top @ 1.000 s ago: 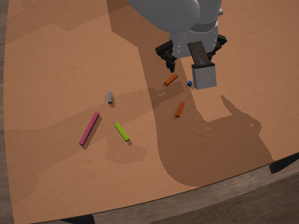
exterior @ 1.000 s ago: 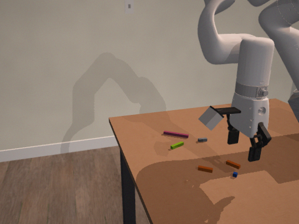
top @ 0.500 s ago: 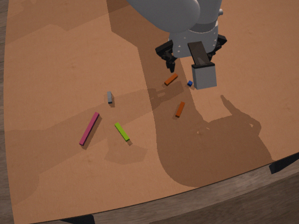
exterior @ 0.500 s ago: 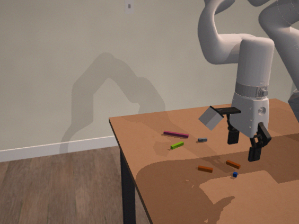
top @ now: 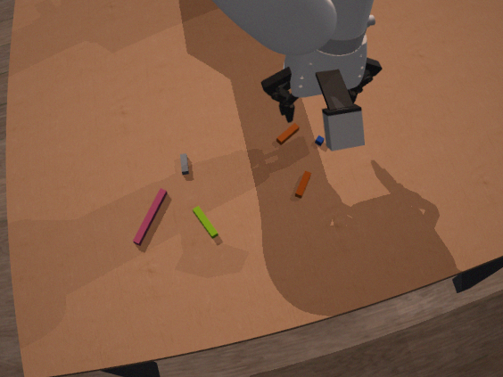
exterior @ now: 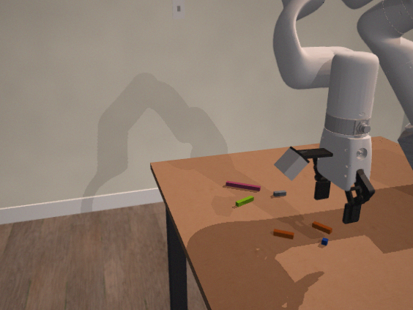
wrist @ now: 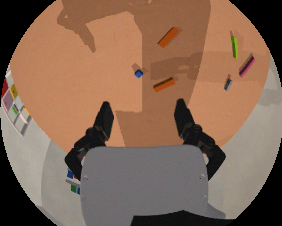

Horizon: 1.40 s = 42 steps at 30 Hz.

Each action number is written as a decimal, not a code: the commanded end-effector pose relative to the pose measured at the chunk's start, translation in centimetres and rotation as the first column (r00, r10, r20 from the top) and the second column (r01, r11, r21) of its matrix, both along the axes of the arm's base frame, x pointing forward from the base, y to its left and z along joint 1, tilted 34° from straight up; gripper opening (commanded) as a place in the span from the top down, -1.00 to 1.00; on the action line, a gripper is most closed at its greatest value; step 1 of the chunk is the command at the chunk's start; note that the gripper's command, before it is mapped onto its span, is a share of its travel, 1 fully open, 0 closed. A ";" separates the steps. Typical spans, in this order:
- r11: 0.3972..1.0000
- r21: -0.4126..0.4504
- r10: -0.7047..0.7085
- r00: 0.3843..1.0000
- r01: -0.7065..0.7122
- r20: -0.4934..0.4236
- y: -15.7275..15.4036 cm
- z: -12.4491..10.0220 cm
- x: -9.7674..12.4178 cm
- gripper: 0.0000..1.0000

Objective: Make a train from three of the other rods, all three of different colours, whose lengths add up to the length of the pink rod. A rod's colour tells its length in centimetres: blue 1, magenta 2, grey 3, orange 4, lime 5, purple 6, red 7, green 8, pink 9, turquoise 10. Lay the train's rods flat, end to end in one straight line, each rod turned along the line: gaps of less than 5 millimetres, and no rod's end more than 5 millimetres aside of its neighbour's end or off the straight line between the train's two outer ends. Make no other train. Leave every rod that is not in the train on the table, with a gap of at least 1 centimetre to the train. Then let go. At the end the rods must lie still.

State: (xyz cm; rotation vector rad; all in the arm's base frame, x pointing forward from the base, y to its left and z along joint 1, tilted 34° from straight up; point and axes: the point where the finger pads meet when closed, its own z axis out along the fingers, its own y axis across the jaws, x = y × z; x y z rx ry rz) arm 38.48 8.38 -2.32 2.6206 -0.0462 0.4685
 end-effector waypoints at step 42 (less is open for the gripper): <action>0.744 0.360 -0.659 0.708 0.563 0.254 -0.3 1.2 2.5 -1.00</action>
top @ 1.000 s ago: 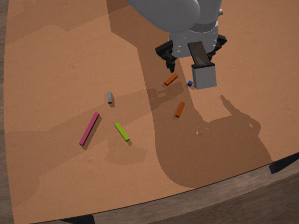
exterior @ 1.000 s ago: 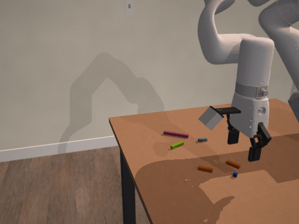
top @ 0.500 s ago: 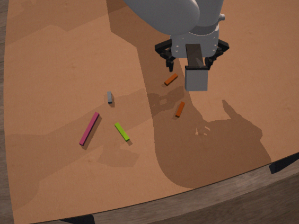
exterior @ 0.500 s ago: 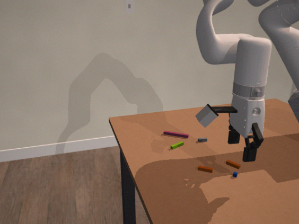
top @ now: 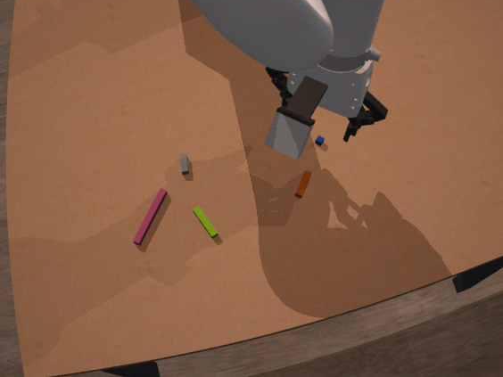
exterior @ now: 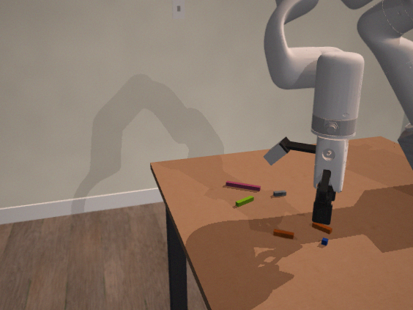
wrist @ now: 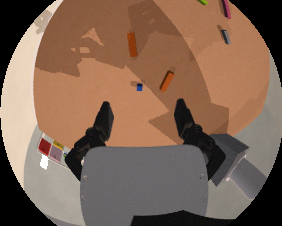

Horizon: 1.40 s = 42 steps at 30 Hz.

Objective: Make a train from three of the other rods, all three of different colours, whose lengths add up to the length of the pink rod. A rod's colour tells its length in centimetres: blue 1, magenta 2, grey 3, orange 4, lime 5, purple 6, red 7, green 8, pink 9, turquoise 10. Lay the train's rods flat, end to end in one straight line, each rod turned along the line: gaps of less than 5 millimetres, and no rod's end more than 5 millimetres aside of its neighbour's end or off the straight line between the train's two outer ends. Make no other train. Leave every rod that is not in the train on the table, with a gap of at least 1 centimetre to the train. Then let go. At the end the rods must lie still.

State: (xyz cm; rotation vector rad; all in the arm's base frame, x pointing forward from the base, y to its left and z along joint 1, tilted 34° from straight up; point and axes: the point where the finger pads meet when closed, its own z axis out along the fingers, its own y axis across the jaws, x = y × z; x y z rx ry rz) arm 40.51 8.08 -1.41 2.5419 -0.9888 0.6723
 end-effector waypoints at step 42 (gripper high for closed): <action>0.126 0.740 -0.985 -0.007 0.661 0.174 -1.0 2.5 4.8 -1.00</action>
